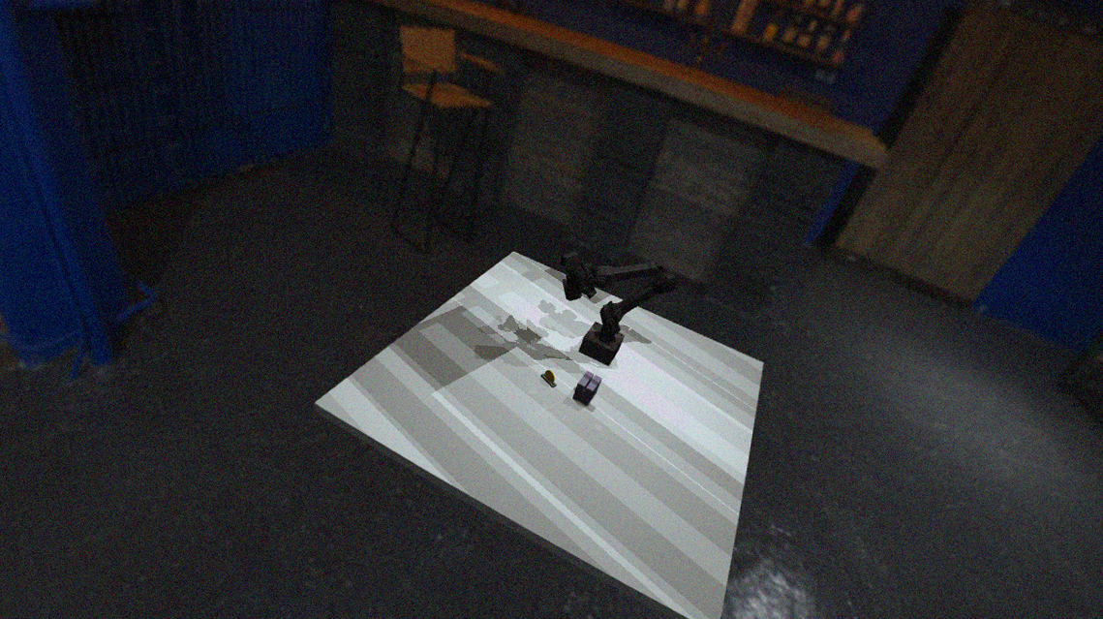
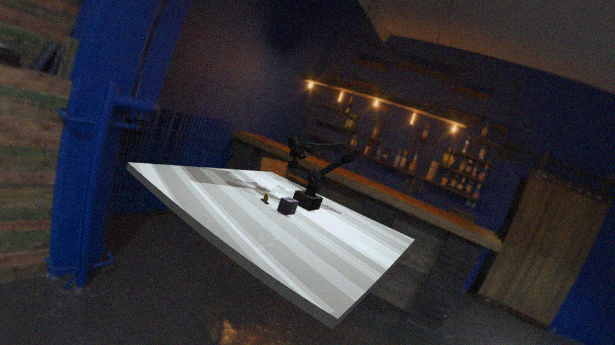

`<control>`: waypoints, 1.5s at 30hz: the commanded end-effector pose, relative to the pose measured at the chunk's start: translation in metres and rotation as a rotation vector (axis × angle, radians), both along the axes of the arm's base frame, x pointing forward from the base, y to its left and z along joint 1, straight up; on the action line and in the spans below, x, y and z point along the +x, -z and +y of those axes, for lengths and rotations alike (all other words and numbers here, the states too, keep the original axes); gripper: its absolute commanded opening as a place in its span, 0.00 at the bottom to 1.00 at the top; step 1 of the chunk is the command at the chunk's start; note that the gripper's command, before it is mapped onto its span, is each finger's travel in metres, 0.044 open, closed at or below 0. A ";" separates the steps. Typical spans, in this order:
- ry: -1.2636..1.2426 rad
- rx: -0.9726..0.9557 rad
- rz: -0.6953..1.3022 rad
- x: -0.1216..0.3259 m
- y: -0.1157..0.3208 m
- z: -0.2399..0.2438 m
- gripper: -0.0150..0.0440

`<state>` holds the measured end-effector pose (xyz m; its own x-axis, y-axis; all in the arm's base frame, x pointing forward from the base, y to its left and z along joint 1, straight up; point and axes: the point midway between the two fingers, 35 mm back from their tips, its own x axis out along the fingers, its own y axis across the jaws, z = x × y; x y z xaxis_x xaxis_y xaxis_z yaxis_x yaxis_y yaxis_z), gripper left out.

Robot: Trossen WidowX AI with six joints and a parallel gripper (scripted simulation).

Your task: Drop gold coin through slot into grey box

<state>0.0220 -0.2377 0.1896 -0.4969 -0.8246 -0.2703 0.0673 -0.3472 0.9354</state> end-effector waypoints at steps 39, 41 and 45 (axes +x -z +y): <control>-2.709 -0.127 2.949 0.273 0.104 0.156 0.53; -2.792 -0.377 3.044 0.278 0.107 0.169 0.53; -2.886 -0.900 3.152 0.286 0.113 0.192 0.53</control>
